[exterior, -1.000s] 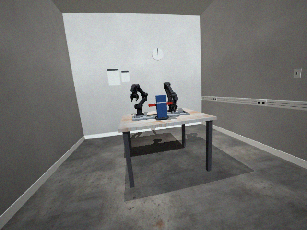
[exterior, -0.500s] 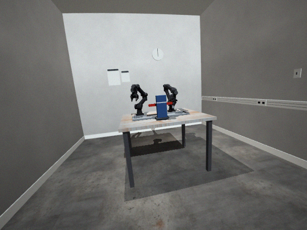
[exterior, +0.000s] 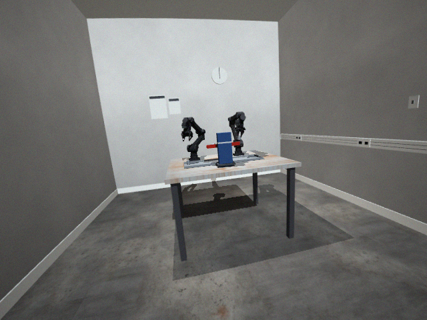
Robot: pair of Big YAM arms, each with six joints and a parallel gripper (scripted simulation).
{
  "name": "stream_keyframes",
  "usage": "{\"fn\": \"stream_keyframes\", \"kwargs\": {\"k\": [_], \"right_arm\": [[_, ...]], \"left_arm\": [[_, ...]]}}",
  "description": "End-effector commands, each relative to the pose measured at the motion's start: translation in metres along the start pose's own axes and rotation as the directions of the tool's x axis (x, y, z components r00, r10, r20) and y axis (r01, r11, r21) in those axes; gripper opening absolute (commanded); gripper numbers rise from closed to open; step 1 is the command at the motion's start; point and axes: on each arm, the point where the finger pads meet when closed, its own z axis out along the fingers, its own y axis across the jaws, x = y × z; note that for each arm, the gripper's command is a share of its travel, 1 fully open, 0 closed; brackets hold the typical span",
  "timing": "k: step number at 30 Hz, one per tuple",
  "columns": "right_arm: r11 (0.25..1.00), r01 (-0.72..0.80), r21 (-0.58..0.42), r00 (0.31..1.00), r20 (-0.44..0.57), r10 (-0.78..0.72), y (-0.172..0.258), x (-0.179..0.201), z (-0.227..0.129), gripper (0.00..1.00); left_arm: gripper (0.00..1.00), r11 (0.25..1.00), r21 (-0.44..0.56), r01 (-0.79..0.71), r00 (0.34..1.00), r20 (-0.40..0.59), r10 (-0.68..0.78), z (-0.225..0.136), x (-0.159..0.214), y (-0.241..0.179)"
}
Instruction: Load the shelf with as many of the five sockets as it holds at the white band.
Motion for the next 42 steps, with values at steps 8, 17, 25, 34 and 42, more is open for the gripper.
{"fn": "stream_keyframes", "kwargs": {"k": [8,17,25,34,42], "right_arm": [[1.0,0.01,-0.003,0.999,0.03,-0.01,0.0,-0.004,-0.012,0.65],[1.0,0.002,-0.006,0.999,0.049,-0.001,0.001,0.01,-0.037,0.65],[1.0,0.011,-0.005,0.999,0.041,-0.011,0.001,0.009,-0.037,0.65],[1.0,0.011,-0.005,0.999,0.041,-0.011,0.001,0.009,-0.037,0.65],[1.0,0.011,-0.005,0.999,0.041,-0.011,0.001,0.009,-0.037,0.65]], "left_arm": [[0.26,1.0,-0.024,0.01,0.998,0.057,-0.009,-0.051,-0.071,-0.001],[0.26,0.999,-0.023,0.031,0.996,0.083,-0.029,-0.013,-0.136,-0.003],[0.26,1.0,-0.022,0.015,0.997,0.08,-0.013,0.02,-0.176,-0.005],[0.26,1.0,-0.019,0.0,0.997,0.072,0.001,0.036,-0.195,-0.006],[0.26,1.0,-0.014,0.02,0.997,0.07,-0.019,0.035,-0.184,-0.021]]}}
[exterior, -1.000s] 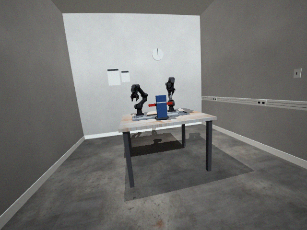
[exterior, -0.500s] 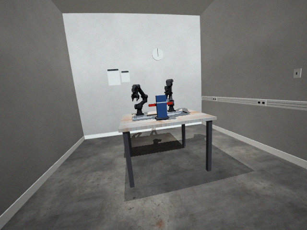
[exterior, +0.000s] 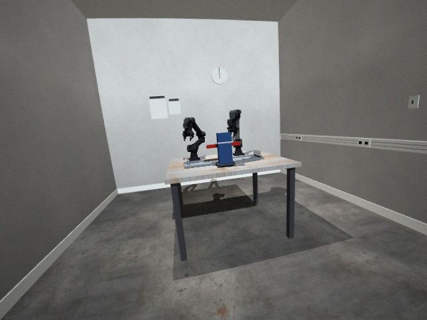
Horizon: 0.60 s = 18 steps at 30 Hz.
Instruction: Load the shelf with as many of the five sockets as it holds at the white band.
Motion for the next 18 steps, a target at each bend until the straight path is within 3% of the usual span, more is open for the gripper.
{"fn": "stream_keyframes", "kwargs": {"k": [1,8,13,18], "right_arm": [[1.0,0.004,-0.001,0.999,0.042,-0.004,0.001,-0.015,-0.021,0.65],[1.0,0.004,-0.001,0.999,0.042,-0.004,0.001,-0.015,-0.021,0.65],[1.0,-0.004,0.006,1.0,0.029,0.004,-0.001,-0.016,-0.022,0.65],[1.0,-0.011,0.009,1.0,0.019,0.011,-0.002,-0.011,-0.011,0.65]], "left_arm": [[0.26,1.0,-0.019,0.001,0.995,0.099,0.001,-0.027,-0.029,-0.006],[0.26,1.0,-0.026,-0.017,0.995,0.099,0.019,-0.028,-0.028,-0.008],[0.26,1.0,-0.02,-0.013,0.997,0.073,0.015,-0.004,-0.01,-0.008],[0.26,1.0,-0.022,-0.005,0.997,0.071,0.006,0.0,-0.019,-0.002]]}}
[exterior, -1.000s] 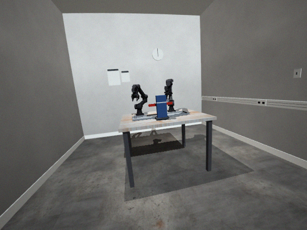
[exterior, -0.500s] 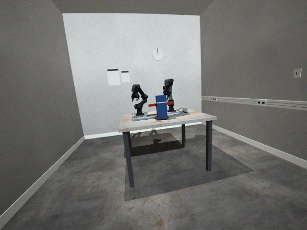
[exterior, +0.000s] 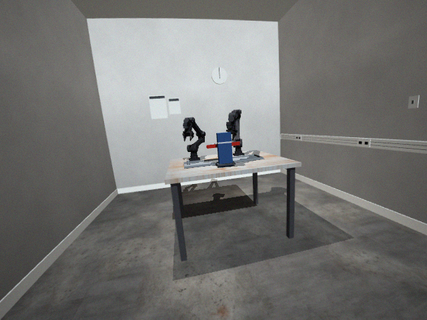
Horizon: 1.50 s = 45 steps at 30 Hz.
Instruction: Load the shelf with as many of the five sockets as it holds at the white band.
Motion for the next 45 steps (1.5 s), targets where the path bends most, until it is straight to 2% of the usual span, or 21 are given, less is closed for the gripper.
{"fn": "stream_keyframes", "kwargs": {"k": [1,2,4,7,9,10,12,14,37,38,39,45], "right_arm": [[1.0,-0.01,0.007,0.999,0.032,0.009,-0.002,-0.013,-0.011,0.65],[1.0,-0.008,0.007,0.999,0.031,0.008,-0.002,-0.013,-0.01,0.65],[1.0,-0.007,0.007,1.0,0.029,0.007,-0.002,-0.013,-0.006,0.65],[1.0,-0.005,0.006,1.0,0.021,0.005,-0.002,-0.011,-0.001,0.65],[1.0,-0.004,0.006,1.0,0.016,0.004,-0.002,-0.01,0.003,0.65],[1.0,-0.004,0.006,1.0,0.014,0.004,-0.002,-0.009,0.006,0.65],[1.0,-0.004,0.006,1.0,0.01,0.004,-0.002,-0.008,0.009,0.65],[1.0,-0.004,0.005,1.0,0.011,0.004,-0.002,-0.008,0.012,0.65],[1.0,-0.002,0.004,1.0,0.012,0.002,-0.002,-0.008,0.039,0.65],[1.0,-0.002,0.004,1.0,0.011,0.002,-0.002,-0.007,0.041,0.65],[1.0,-0.002,0.004,1.0,0.011,0.002,-0.002,-0.008,0.042,0.65],[1.0,-0.002,0.004,1.0,0.015,0.002,-0.002,-0.009,0.048,0.65]], "left_arm": [[0.26,1.0,-0.021,0.002,0.997,0.083,0.0,-0.021,-0.038,0.011],[0.26,1.0,-0.025,0.0,0.995,0.102,0.002,-0.024,-0.047,0.013],[0.26,1.0,-0.021,0.001,0.997,0.083,0.001,-0.009,-0.037,0.013],[0.26,1.0,-0.022,0.002,0.995,0.098,0.0,-0.008,-0.033,0.01],[0.26,1.0,-0.018,0.004,0.997,0.08,-0.002,0.003,-0.016,0.008],[0.26,1.0,-0.019,0.003,0.996,0.094,-0.001,-0.009,-0.022,0.005],[0.48,1.0,-0.018,-0.003,0.996,0.087,0.004,-0.008,-0.026,0.006],[0.48,1.0,-0.028,0.0,0.991,0.136,0.003,-0.028,-0.04,0.007],[0.48,0.999,-0.043,-0.007,0.986,0.165,0.015,-0.068,-0.04,0.009],[0.59,0.999,-0.042,-0.01,0.986,0.165,0.017,-0.068,-0.039,0.011],[0.65,0.999,-0.041,-0.01,0.986,0.165,0.017,-0.072,-0.039,0.011],[0.65,0.999,-0.033,-0.001,0.99,0.138,0.006,-0.095,-0.028,0.009]]}}
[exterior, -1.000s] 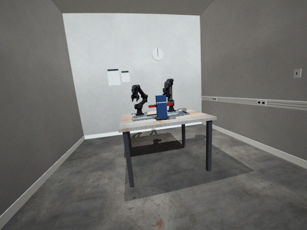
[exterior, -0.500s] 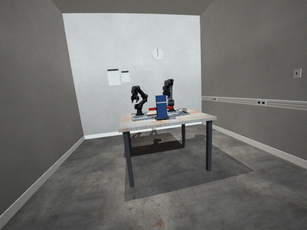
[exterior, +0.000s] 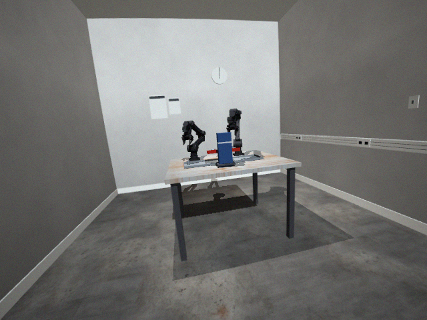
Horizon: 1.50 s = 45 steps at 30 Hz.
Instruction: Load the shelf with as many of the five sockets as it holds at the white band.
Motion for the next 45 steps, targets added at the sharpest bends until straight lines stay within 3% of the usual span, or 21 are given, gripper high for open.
{"fn": "stream_keyframes", "kwargs": {"k": [1,9,14,20,22,27,33,41,45], "right_arm": [[1.0,0.002,0.001,1.0,0.011,-0.002,-0.001,-0.006,0.005,0.65],[1.0,0.002,0.001,1.0,0.011,-0.002,-0.001,-0.007,0.01,0.65],[1.0,0.002,0.001,1.0,0.005,-0.002,-0.001,-0.004,0.014,0.65],[1.0,0.002,0.001,0.999,0.034,-0.002,-0.001,-0.013,0.004,0.65],[1.0,0.002,0.001,0.999,0.034,-0.002,-0.001,-0.013,0.004,0.65],[1.0,0.0,0.0,0.999,0.033,0.0,0.0,-0.012,0.002,0.65],[1.0,0.0,0.0,0.999,0.033,0.0,0.0,-0.012,0.002,0.65],[1.0,0.0,0.0,0.999,0.033,0.0,0.0,-0.012,0.002,0.65],[1.0,0.002,0.001,0.996,0.085,-0.002,-0.001,-0.023,-0.019,0.65]], "left_arm": [[0.65,1.0,-0.012,0.003,0.997,0.078,-0.002,-0.045,-0.02,0.0],[0.65,0.992,-0.027,0.124,0.981,0.153,-0.119,-0.04,-0.009,-0.027],[0.65,0.969,-0.066,0.239,0.928,0.308,-0.208,-0.051,-0.008,-0.061],[0.65,0.948,-0.139,0.286,0.881,0.428,-0.203,-0.059,-0.006,-0.086],[0.65,0.948,-0.139,0.286,0.881,0.428,-0.203,-0.059,-0.006,-0.086],[0.65,0.905,-0.18,0.386,0.794,0.565,-0.225,-0.065,-0.006,-0.114],[0.65,0.858,-0.161,0.488,0.664,0.707,-0.245,-0.085,-0.009,-0.145],[0.65,0.848,-0.181,0.498,0.644,0.732,-0.222,-0.099,-0.017,-0.146],[0.65,0.849,-0.172,0.5,0.638,0.735,-0.228,-0.103,-0.016,-0.145]]}}
